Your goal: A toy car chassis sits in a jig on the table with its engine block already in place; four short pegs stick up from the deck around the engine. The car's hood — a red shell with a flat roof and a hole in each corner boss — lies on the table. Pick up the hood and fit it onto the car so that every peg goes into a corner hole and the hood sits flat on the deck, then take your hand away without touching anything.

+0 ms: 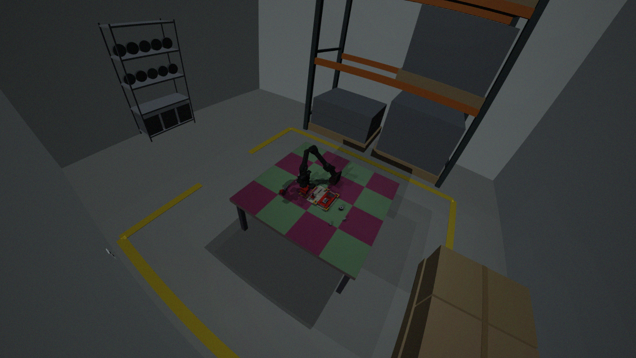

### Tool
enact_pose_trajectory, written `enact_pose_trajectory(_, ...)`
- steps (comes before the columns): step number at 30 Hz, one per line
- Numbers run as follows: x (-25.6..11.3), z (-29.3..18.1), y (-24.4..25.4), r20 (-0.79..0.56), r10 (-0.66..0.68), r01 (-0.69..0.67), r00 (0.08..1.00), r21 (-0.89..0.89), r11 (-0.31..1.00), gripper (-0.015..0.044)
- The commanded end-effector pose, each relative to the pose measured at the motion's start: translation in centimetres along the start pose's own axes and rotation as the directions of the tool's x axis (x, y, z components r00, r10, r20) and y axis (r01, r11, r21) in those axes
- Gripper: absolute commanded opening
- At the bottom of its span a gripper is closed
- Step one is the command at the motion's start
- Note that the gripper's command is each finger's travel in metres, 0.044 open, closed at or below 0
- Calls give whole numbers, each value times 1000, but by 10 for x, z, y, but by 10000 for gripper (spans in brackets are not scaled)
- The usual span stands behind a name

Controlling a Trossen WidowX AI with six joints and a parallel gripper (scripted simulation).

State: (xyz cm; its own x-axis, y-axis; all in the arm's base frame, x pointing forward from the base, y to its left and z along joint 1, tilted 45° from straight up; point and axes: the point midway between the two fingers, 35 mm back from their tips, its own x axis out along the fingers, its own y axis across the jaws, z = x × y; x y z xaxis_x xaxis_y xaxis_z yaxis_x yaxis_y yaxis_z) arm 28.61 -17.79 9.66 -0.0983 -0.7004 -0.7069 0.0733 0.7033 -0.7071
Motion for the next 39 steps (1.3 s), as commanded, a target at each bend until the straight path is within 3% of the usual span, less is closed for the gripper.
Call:
enact_pose_trajectory(1,-4,0,0,1,0,0,1000,2,1000,144)
enact_pose_trajectory(7,-17,0,0,1,1,-1,1000,2,1000,0)
enact_pose_trajectory(29,-91,0,1,0,4,-4,1000,1,1000,0)
enact_pose_trajectory(39,-95,9,16,3,6,-6,1000,2,1000,0)
